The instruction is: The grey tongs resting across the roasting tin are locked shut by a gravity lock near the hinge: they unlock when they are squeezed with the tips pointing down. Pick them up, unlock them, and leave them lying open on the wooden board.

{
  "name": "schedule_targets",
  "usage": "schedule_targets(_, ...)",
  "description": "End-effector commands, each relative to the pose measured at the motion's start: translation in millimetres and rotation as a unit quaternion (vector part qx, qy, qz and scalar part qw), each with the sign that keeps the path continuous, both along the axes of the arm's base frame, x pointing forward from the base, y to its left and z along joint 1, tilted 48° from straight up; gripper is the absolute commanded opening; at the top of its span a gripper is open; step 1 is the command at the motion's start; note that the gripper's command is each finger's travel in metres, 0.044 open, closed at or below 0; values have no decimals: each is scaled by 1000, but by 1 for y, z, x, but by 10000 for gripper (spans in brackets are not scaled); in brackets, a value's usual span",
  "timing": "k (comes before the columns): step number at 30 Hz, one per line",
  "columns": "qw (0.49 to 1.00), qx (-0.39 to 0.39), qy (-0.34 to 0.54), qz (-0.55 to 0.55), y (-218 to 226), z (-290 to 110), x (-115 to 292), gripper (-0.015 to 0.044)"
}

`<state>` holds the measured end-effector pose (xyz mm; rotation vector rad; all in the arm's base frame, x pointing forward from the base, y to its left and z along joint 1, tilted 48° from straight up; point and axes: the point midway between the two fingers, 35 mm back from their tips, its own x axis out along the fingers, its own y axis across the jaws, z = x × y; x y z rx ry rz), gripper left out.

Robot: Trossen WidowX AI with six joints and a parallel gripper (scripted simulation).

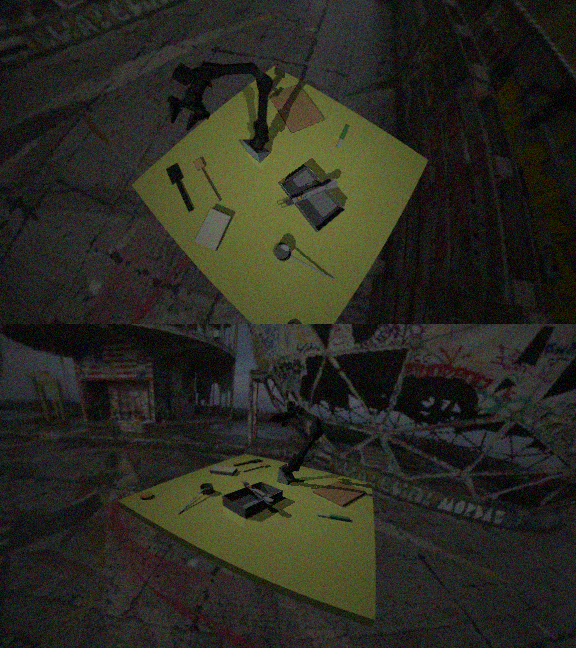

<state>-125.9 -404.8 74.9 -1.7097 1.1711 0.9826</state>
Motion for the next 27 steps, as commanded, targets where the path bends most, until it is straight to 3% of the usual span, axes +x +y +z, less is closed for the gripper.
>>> schedule_targets(1, 1000, 0, -1, 4, 0, 0, 3, 374)
schedule_targets(6, 996, -15, -3, 91, -9, -4, 58, 260)
schedule_targets(12, 963, -48, -13, 266, -3, -12, 172, 260)
schedule_targets(17, 927, -59, -18, 369, 21, -17, 235, 260)
schedule_targets(27, 771, -114, -58, 624, 125, -28, 387, 260)
